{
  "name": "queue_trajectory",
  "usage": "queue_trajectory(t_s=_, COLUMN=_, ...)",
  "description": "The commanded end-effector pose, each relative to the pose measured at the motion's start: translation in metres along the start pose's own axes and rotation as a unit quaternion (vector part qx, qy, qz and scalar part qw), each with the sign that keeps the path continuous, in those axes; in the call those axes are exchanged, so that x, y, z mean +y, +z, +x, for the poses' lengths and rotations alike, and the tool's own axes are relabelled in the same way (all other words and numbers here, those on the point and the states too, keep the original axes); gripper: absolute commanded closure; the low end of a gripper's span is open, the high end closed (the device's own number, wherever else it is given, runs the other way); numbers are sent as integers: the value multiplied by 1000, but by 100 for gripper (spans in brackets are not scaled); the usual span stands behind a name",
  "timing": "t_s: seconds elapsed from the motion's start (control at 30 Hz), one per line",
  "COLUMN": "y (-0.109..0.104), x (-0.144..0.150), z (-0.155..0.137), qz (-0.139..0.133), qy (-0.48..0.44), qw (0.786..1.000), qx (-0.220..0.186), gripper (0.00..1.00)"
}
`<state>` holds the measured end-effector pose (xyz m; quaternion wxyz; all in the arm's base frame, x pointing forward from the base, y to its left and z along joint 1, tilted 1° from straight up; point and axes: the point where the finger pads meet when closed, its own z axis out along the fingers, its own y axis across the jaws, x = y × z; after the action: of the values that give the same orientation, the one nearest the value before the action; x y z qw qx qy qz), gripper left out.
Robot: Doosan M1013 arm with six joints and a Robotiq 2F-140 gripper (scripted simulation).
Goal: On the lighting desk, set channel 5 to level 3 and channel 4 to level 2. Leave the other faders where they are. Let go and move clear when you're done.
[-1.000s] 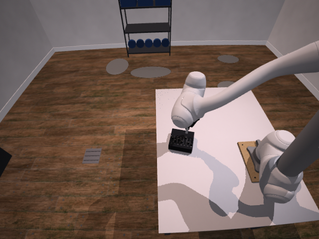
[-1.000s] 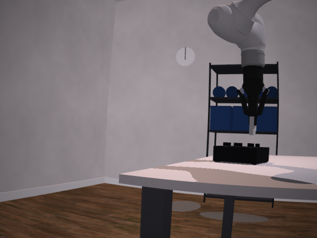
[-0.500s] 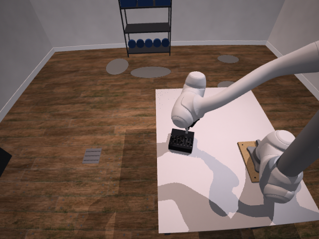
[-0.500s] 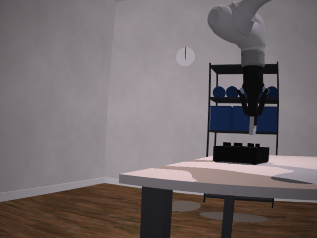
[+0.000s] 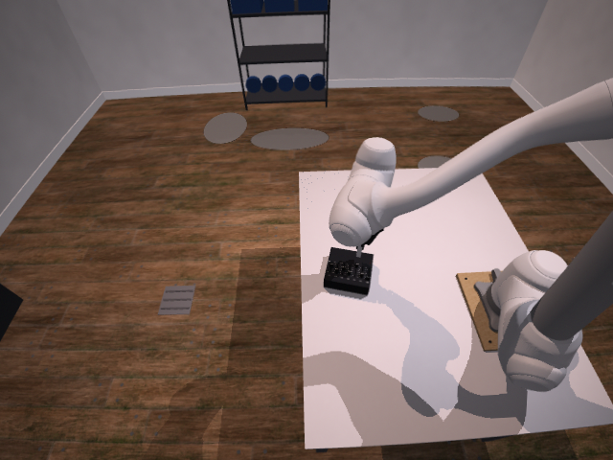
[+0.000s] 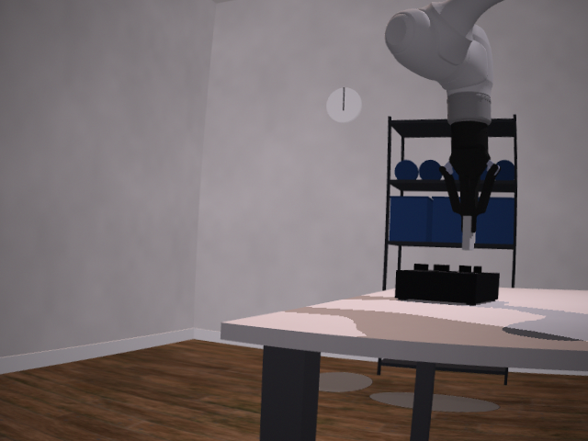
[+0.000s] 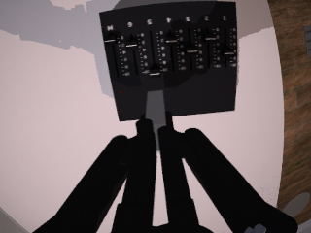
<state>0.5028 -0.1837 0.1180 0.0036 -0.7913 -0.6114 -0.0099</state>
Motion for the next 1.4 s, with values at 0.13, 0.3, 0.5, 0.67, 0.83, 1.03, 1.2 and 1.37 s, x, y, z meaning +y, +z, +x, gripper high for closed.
queue_trajectory(t_s=0.13, y=0, x=0, z=0, qz=0, qy=0, qw=1000, qx=0, gripper=90)
queue_trajectory(t_s=0.3, y=1, x=0, z=0, qz=0, qy=0, qw=1000, qx=0, gripper=90)
queue_trajectory(t_s=0.5, y=3, x=0, z=0, qz=0, qy=0, qw=1000, qx=0, gripper=90)
queue_trajectory(t_s=0.67, y=5, x=0, z=0, qz=0, qy=0, qw=1000, qx=0, gripper=90)
queue_trajectory(t_s=0.83, y=8, x=0, z=-1, qz=0, qy=0, qw=1000, qx=0, gripper=90)
queue_trajectory(t_s=1.03, y=12, x=0, z=-1, qz=0, qy=0, qw=1000, qx=0, gripper=90)
queue_trajectory(t_s=1.2, y=14, x=0, z=-1, qz=0, qy=0, qw=1000, qx=0, gripper=90)
queue_trajectory(t_s=1.37, y=18, x=1, z=-1, qz=0, qy=0, qw=1000, qx=0, gripper=90)
